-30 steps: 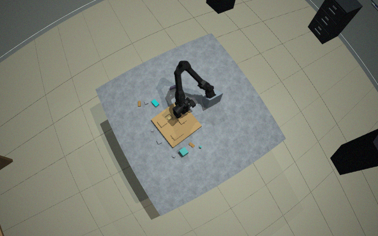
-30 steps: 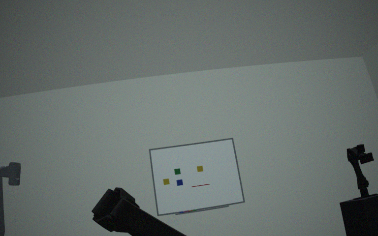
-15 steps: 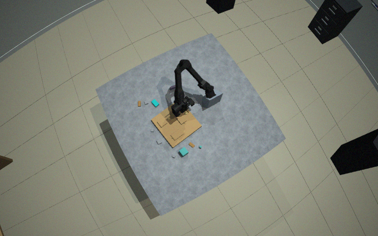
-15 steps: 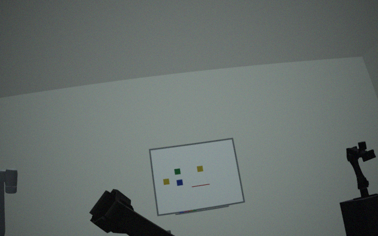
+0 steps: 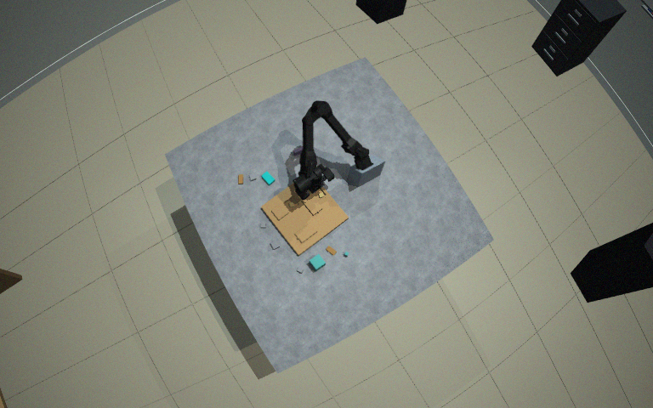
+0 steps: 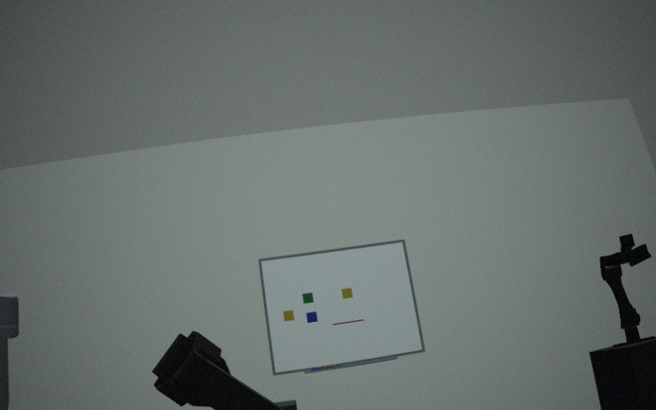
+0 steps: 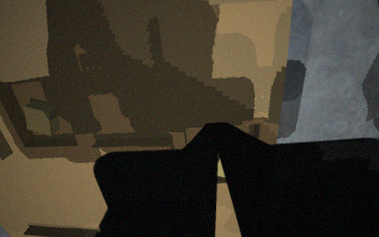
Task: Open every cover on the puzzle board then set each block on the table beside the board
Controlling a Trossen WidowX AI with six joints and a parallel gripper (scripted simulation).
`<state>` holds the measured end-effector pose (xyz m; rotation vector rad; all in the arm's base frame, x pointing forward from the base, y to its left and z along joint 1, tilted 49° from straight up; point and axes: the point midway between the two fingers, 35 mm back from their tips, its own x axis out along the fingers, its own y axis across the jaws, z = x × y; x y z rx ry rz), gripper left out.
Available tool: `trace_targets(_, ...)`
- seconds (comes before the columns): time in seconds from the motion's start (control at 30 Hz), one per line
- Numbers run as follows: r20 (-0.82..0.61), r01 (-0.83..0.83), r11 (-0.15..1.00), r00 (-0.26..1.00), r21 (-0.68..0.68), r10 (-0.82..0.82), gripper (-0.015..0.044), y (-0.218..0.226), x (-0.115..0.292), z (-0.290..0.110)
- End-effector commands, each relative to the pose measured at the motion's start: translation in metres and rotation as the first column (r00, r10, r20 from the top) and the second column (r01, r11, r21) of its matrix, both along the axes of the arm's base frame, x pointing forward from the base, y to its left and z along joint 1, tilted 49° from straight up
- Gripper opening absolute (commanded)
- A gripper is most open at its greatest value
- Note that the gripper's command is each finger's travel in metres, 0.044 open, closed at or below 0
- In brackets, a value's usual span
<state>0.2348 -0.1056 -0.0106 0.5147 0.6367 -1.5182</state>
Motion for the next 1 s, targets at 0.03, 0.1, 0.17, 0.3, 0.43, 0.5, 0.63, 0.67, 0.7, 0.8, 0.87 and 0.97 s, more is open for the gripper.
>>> trace_targets(0.03,-0.008,0.001,1.000,1.000,-0.009,-0.001,0.0000,-0.005,-0.003,0.005)
trace_targets(0.1,-0.008,0.001,1.000,1.000,-0.010,-0.001,0.0000,-0.006,-0.003,0.006)
trace_targets(0.17,-0.008,0.001,1.000,1.000,-0.010,-0.001,0.0000,-0.008,-0.003,0.007)
trace_targets(0.3,-0.008,0.001,1.000,1.000,-0.009,-0.001,0.0000,-0.006,-0.002,0.009)
trace_targets(0.43,-0.008,0.001,1.000,1.000,-0.008,-0.001,0.0000,-0.002,-0.001,0.013)
trace_targets(0.5,-0.008,0.001,1.000,1.000,-0.008,-0.001,0.0000,0.000,-0.001,0.014)
trace_targets(0.63,-0.008,0.000,1.000,1.000,-0.007,0.000,0.0000,0.003,0.000,0.018)
trace_targets(0.67,-0.008,0.000,1.000,1.000,-0.007,0.000,0.0000,0.004,0.000,0.019)
trace_targets(0.7,-0.008,0.000,1.000,1.000,-0.007,0.000,0.0000,0.005,0.000,0.020)
trace_targets(0.8,-0.008,0.000,1.000,1.000,-0.006,0.000,0.0000,0.008,0.000,0.022)
trace_targets(0.87,-0.008,0.000,1.000,1.000,-0.006,0.000,0.0000,0.009,0.001,0.024)
trace_targets(0.97,-0.008,0.000,1.000,1.000,-0.006,0.000,0.0000,0.012,0.001,0.027)
